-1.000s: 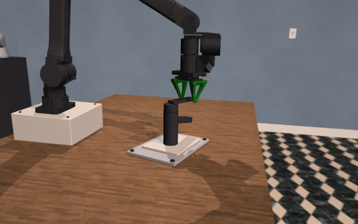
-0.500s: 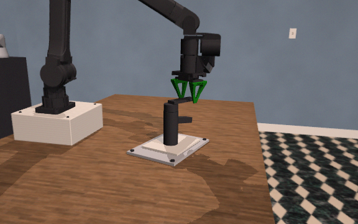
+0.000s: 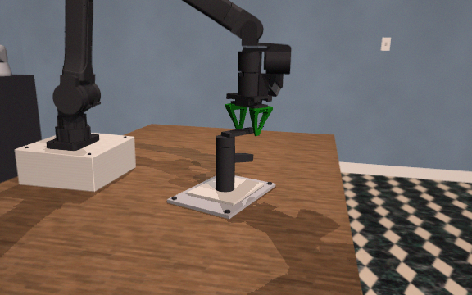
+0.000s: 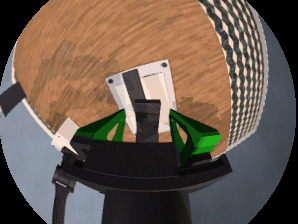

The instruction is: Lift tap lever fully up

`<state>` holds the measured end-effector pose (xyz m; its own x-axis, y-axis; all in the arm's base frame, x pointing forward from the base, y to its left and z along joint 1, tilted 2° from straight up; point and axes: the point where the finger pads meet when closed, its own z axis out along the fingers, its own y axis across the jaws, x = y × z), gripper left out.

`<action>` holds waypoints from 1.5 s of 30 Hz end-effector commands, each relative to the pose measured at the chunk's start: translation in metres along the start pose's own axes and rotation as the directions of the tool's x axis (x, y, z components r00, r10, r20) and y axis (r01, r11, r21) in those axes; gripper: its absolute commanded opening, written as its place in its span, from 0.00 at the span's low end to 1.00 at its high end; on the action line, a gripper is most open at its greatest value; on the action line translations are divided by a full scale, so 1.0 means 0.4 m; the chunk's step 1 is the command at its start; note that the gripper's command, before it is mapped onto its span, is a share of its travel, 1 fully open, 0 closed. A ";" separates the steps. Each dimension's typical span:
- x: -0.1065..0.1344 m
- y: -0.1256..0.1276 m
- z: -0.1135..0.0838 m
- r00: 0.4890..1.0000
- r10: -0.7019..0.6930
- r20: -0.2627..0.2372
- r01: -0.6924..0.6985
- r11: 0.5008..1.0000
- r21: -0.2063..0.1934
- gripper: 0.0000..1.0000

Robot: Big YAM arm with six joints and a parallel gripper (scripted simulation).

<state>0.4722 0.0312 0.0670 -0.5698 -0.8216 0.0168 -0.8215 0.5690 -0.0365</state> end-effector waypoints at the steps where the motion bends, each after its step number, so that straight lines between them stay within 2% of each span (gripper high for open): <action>1: 0.000 -0.029 0.011 1.000 0.008 0.002 -0.008 1.000 0.005 0.64; 16: -0.001 -0.030 0.011 1.000 0.008 0.003 -0.008 1.000 0.005 0.64; 17: -0.001 -0.030 0.011 1.000 0.008 0.003 -0.008 1.000 0.005 0.00; 45: 0.000 -0.028 0.011 1.000 0.017 0.001 -0.017 1.000 0.003 0.00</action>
<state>0.4723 0.0312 0.0670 -0.5677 -0.8230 0.0168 -0.8229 0.5669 -0.0368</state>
